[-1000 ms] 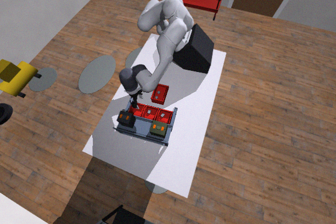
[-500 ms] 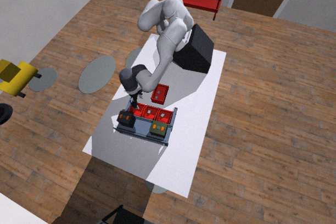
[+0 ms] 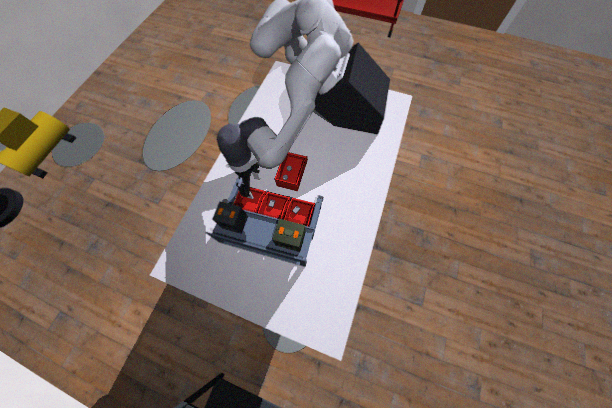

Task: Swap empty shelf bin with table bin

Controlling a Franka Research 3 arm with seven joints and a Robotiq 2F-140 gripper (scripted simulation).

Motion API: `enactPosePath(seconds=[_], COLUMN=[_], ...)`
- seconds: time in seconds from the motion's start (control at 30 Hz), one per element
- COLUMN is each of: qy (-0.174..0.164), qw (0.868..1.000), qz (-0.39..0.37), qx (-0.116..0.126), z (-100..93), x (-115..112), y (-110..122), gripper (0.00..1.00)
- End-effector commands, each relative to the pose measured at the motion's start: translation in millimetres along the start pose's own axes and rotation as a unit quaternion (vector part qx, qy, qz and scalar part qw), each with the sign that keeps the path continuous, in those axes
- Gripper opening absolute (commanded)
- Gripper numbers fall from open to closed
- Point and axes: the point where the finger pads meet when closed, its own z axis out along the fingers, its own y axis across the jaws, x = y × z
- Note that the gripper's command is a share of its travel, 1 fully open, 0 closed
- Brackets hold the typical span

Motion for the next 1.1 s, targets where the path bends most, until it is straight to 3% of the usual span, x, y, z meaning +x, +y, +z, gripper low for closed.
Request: enactPosePath(seconds=[0.0,1.07], qy=[0.001,0.001], qw=[1.0,1.0], qz=[-0.001,-0.001], qx=[-0.001,-0.001], z=[0.5,6.5], x=[0.4,0.4], y=[0.0,0.0], gripper=[0.57,0.57])
